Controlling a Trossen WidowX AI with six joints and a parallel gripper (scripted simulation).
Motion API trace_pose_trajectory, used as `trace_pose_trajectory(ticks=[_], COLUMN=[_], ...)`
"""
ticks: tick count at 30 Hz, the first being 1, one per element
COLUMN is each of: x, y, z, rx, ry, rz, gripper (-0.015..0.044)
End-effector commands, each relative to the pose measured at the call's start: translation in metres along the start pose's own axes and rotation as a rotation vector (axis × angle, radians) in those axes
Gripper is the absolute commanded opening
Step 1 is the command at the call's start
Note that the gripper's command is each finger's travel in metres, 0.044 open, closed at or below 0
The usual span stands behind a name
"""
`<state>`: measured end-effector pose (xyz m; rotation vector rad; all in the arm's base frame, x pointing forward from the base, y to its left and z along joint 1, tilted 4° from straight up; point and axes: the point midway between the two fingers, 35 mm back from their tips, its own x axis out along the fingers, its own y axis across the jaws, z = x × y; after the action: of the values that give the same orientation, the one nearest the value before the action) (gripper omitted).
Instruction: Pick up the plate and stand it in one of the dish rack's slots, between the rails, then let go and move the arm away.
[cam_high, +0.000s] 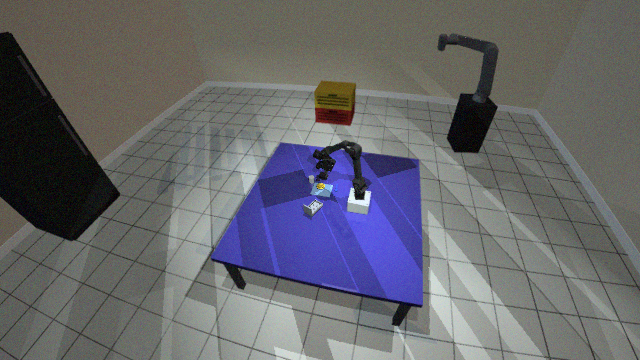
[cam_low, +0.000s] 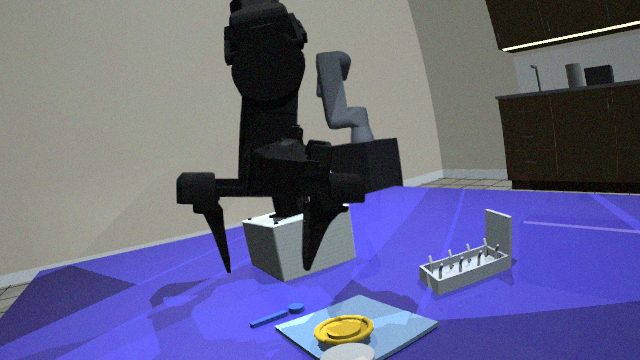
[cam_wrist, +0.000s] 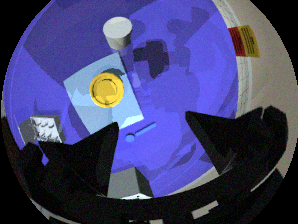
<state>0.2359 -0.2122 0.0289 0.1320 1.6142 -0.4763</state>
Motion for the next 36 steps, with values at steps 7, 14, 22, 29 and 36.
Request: trace_pose_trajectory(ticks=[7,14,22,29,36], x=[0.017,0.021,0.034,0.045,0.056], y=[0.055,0.057,0.059,0.061,0.064], z=[0.036,0.037,0.038,0.038,0.039], rx=[-0.229,-0.233,-0.233,-0.233,-0.233], ry=[-0.022,-0.022,-0.022,-0.022,-0.022], rz=[0.181,0.185,0.185,0.185,0.185], gripper=[0.04,0.04,0.04,0.04,0.04])
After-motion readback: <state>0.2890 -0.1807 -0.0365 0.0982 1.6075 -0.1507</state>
